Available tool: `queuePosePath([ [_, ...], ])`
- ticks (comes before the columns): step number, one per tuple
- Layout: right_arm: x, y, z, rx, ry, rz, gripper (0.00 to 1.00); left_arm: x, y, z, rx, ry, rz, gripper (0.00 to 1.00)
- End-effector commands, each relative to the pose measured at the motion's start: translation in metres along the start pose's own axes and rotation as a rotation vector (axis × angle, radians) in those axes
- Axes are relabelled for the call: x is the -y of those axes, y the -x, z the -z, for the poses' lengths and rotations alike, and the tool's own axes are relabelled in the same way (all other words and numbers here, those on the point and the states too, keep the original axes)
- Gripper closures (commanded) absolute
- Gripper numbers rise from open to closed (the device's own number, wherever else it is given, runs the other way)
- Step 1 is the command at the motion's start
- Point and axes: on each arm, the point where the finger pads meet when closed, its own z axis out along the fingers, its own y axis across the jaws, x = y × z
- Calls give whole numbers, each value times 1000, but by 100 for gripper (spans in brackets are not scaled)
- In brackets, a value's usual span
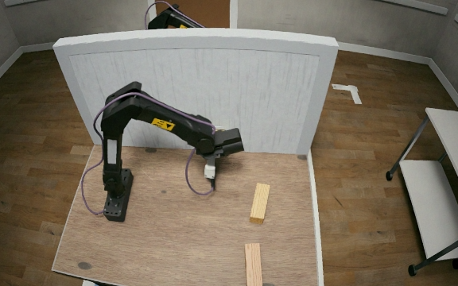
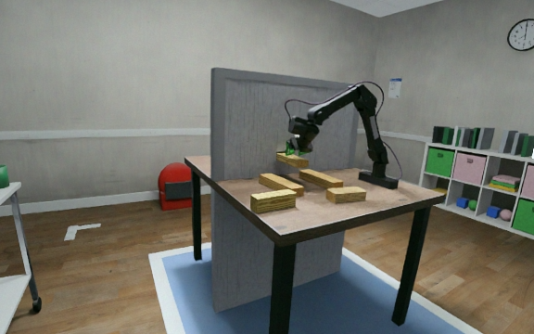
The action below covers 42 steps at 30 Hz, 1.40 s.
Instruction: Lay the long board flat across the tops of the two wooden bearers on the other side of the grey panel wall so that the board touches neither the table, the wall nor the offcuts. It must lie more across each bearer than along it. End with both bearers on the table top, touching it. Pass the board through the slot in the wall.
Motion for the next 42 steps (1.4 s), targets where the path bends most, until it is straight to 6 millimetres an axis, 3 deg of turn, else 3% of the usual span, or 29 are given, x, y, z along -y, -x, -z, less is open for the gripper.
queuePosePath([
  [1,-12,-40,11,-141,42,74,100,3,5,-12,34,-14,1,22],
  [8,-12,-40,11,-141,42,74,100,4,11,-10,37,-4,-14,22],
  [9,-12,-40,11,-141,42,74,100,-3,7,-10,34,10,-6,22],
  [10,-12,-40,11,-141,42,74,100,5,0,-22,27,-21,12,22],
  [12,-12,-40,11,-141,42,74,100,2,1,-21,18,-7,4,22],
  [15,-12,-40,11,-141,42,74,100,-1,12,-17,27,13,-23,22],
  [17,-12,-40,11,-141,42,74,100,1,-4,-28,-4,-4,7,22],
  [21,-12,-40,11,-141,42,74,100,-2,11,-22,23,16,-21,22],
  [25,-12,-40,11,-141,42,74,100,-1,12,-23,32,4,-19,22],
  [27,-12,-40,11,-141,42,74,100,3,-9,-37,-15,-6,14,22],
  [32,-12,-40,11,-141,42,74,100,-5,11,-30,27,22,-24,22],
  [35,-12,-40,11,-141,42,74,100,2,-8,-44,-8,-3,14,22],
  [38,-12,-40,11,-141,42,74,100,3,1,-40,4,9,-4,22],
  [40,-12,-40,11,-141,42,74,100,-5,18,-33,40,20,-35,22],
  [42,-12,-40,11,-141,42,74,100,-5,18,-33,40,20,-35,22],
])
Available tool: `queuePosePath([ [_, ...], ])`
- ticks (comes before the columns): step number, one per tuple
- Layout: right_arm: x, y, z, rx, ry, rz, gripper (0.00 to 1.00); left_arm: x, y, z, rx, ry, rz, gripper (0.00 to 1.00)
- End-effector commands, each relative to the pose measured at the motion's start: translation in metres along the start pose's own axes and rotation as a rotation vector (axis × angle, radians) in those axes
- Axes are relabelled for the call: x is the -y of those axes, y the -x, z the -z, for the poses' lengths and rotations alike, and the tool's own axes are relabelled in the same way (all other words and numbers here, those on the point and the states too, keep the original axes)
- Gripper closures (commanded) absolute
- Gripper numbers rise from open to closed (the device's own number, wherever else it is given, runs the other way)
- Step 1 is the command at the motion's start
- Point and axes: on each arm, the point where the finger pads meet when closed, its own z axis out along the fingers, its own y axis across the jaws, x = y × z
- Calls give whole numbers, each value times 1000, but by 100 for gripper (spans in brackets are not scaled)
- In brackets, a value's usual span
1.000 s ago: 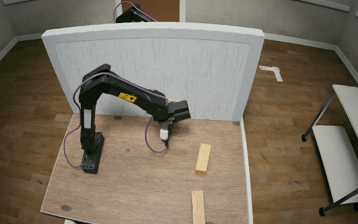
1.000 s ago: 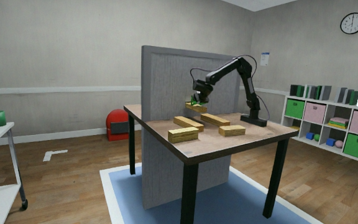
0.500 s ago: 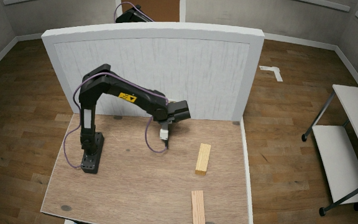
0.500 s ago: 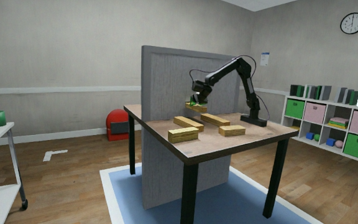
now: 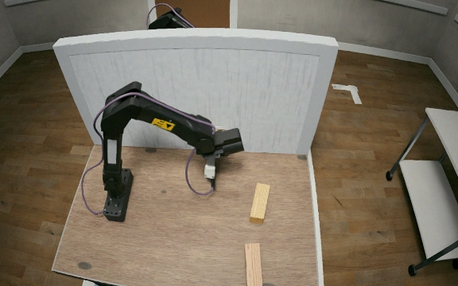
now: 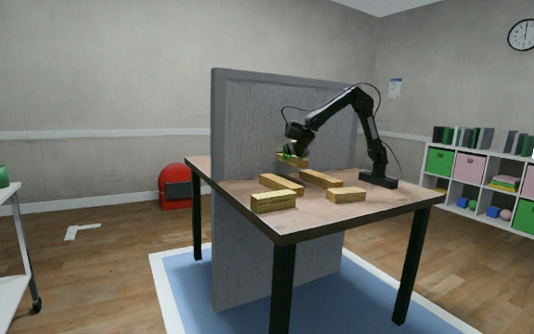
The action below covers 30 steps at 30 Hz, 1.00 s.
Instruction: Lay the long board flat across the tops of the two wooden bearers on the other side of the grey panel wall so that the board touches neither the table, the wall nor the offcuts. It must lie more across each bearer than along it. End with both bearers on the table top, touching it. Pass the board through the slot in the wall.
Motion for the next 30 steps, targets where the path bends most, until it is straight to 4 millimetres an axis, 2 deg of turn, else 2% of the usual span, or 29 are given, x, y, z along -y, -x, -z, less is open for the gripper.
queuePosePath([
  [1,-12,-40,11,-141,42,74,100,-5,8,-5,15,18,-20,22],
  [2,-12,-40,11,-141,42,74,100,2,-6,-14,-6,-5,9,22],
  [3,-12,-40,11,-141,42,74,100,-4,2,-10,1,13,-9,22],
  [4,-12,-40,11,-141,42,74,100,2,0,-13,8,-3,2,22],
  [5,-12,-40,11,-141,42,74,100,-1,4,-11,10,8,-8,22],
  [7,-12,-40,11,-141,42,74,100,-11,23,5,41,45,-49,22],
  [8,-12,-40,11,-141,42,74,100,-10,24,12,41,36,-30,22],
  [11,-12,-40,11,-141,42,74,100,-7,9,4,27,11,-10,22],
  [12,-12,-40,11,-141,42,74,100,-11,16,4,36,30,-24,22],
  [13,-12,-40,11,-141,42,74,100,-8,19,2,36,19,-28,100],
  [18,-12,-40,11,-141,42,74,100,-3,9,-1,19,10,-11,100],
  [19,-12,-40,11,-141,42,74,100,-4,15,0,32,8,-16,100],
  [27,-12,-40,11,-141,42,74,100,-4,15,0,32,8,-16,100],
  [28,-12,-40,11,-141,42,74,22,-4,15,0,32,8,-16,100],
  [30,-12,-40,11,-141,42,74,22,-5,14,0,22,14,-17,100],
])
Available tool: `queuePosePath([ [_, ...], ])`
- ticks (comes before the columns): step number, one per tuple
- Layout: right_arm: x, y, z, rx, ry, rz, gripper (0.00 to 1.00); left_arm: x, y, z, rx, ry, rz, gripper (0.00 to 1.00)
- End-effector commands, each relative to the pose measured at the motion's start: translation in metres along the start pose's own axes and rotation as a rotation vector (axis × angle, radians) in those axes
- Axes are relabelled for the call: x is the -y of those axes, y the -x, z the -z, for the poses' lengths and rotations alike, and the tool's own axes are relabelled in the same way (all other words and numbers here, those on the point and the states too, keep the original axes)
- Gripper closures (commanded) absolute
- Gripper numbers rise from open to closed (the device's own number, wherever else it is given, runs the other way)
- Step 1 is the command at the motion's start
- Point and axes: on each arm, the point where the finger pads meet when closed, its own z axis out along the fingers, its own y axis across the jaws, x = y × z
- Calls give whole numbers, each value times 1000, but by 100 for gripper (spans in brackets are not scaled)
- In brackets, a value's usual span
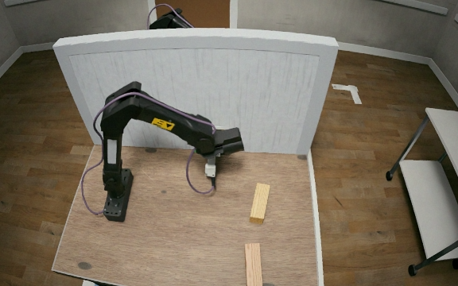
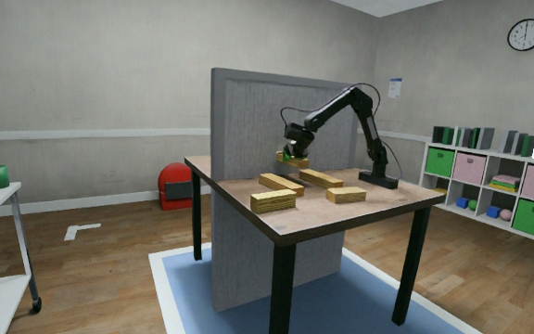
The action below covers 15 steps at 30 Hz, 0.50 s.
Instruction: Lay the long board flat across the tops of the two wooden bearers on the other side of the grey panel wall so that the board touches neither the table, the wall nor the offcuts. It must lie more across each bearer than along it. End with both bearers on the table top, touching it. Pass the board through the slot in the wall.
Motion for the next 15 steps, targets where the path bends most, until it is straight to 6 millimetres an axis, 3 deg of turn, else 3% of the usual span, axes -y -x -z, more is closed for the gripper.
queuePosePath([
  [1,-12,-29,6,-100,36,56,22,-4,23,10,45,20,-37,100],
  [13,-12,-29,6,-101,37,57,22,-4,27,13,52,25,-44,100],
  [15,-3,-36,15,-87,4,18,22,-4,27,13,52,25,-44,100],
])
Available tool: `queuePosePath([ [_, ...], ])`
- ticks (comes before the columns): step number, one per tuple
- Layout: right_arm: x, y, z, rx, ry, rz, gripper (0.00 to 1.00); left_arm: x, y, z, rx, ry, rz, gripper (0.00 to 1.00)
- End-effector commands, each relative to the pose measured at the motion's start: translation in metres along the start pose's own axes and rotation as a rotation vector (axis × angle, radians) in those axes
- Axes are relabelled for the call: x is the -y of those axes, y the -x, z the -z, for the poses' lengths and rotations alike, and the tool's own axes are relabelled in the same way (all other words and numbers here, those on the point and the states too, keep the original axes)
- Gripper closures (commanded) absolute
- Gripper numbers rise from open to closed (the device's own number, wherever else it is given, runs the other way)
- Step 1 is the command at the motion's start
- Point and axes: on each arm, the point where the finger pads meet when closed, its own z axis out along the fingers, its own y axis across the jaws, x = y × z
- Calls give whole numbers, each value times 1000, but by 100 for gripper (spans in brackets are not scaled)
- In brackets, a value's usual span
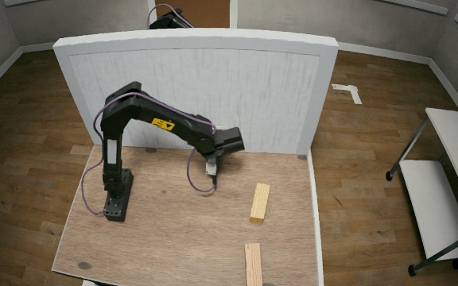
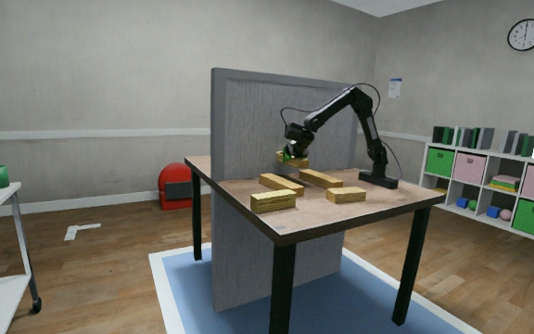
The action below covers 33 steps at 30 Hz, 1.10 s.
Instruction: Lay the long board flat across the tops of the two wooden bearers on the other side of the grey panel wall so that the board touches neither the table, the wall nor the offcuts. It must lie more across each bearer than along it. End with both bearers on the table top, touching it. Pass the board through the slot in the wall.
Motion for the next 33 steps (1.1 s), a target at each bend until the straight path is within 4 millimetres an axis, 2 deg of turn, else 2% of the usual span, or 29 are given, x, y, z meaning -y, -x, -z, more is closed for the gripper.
queuePosePath([
  [1,-1,-29,15,-38,2,20,22,-4,28,13,56,23,-44,100],
  [3,-1,-31,16,-36,0,34,22,-4,28,13,56,23,-44,100],
  [4,1,-14,3,-37,-4,4,22,-4,28,13,56,23,-44,100],
  [9,-1,-15,3,-42,12,24,22,-4,28,13,56,23,-44,100],
  [10,4,-30,17,-33,-16,-10,22,-4,28,13,56,23,-44,100],
  [20,4,-62,45,-29,-17,9,22,-4,28,13,56,23,-44,100],
  [23,-1,-63,44,-36,1,31,22,-4,28,13,56,23,-44,100],
  [27,7,-75,58,-27,-17,7,22,-4,28,13,56,23,-44,100],
  [30,6,-86,67,-27,-13,18,22,-4,28,13,56,23,-44,100],
  [33,0,-86,66,-34,10,42,22,-4,28,13,56,23,-44,100],
])
